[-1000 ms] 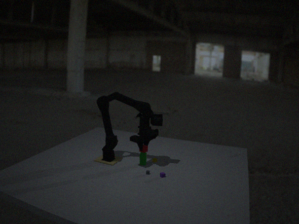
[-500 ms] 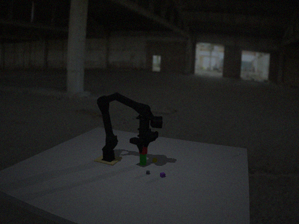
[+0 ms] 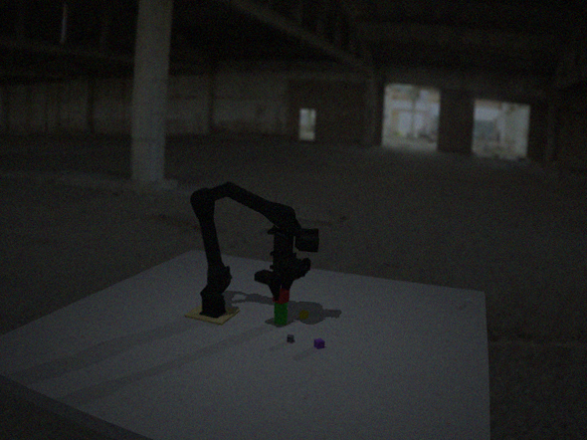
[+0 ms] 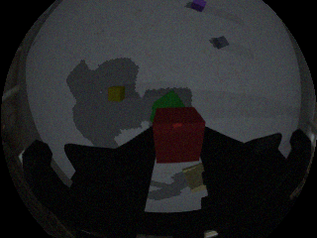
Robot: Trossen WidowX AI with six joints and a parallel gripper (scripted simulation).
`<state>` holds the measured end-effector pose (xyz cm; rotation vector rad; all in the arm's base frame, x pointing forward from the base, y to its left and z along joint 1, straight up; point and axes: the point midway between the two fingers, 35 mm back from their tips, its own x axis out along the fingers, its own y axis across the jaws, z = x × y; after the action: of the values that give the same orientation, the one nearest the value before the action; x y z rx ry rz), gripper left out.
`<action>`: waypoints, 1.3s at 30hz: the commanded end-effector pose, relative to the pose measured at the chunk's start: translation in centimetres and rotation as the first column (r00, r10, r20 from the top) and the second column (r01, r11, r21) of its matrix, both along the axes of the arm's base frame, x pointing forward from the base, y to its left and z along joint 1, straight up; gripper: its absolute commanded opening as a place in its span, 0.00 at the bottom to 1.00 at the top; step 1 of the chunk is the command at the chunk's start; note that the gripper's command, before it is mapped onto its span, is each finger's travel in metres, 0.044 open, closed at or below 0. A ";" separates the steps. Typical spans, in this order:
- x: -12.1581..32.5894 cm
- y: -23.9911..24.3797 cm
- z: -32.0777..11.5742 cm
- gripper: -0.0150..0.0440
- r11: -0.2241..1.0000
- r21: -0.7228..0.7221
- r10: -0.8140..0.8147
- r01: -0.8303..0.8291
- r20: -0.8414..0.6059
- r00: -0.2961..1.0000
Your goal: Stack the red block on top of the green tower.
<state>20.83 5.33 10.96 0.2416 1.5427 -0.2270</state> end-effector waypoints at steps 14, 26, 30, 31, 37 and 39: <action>0.0 0.0 0.1 0.79 1.000 0.000 0.000 0.000 0.002 1.000; 0.0 0.0 0.1 1.00 1.000 0.000 0.000 0.000 0.002 1.000; 0.0 0.0 0.1 1.00 1.000 0.000 0.000 0.000 0.002 1.000; 0.0 0.0 0.1 1.00 1.000 0.000 0.000 0.000 0.002 1.000; 0.0 0.0 0.1 1.00 1.000 0.000 0.000 0.000 0.002 1.000; 0.0 0.0 0.1 1.00 1.000 0.000 0.000 0.000 0.002 1.000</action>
<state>20.88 5.35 11.06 0.2417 1.5410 -0.2263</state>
